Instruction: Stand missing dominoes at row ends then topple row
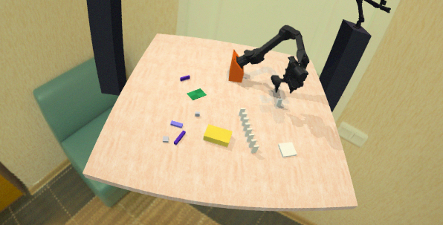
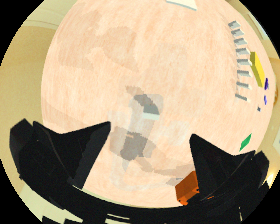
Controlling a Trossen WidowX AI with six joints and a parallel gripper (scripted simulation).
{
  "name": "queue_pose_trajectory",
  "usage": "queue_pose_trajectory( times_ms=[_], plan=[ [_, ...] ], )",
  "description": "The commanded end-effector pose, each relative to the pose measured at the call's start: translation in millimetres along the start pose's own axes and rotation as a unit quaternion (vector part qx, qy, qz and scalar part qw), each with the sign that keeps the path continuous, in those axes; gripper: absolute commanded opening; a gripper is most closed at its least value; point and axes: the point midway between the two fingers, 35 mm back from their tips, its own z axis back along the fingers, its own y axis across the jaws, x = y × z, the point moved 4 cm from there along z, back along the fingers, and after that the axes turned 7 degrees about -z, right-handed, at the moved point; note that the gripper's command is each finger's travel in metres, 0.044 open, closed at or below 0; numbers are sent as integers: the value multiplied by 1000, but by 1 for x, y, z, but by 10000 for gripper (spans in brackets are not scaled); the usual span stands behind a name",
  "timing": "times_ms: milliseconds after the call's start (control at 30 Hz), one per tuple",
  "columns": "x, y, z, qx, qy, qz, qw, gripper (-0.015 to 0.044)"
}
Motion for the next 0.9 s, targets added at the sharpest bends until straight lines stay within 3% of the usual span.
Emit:
queue_pose_trajectory(
  times_ms=[0, 200, 733, 867],
  plan=[
    [0, -1, -21, 1, 7, -4, 1000, 440],
    [-2, 1, -59, 5, 6, -4, 1000, 440],
    [-3, 1, -75, 6, 6, -4, 1000, 440],
    [-3, 1, -75, 6, 6, -4, 1000, 335]
  ],
)
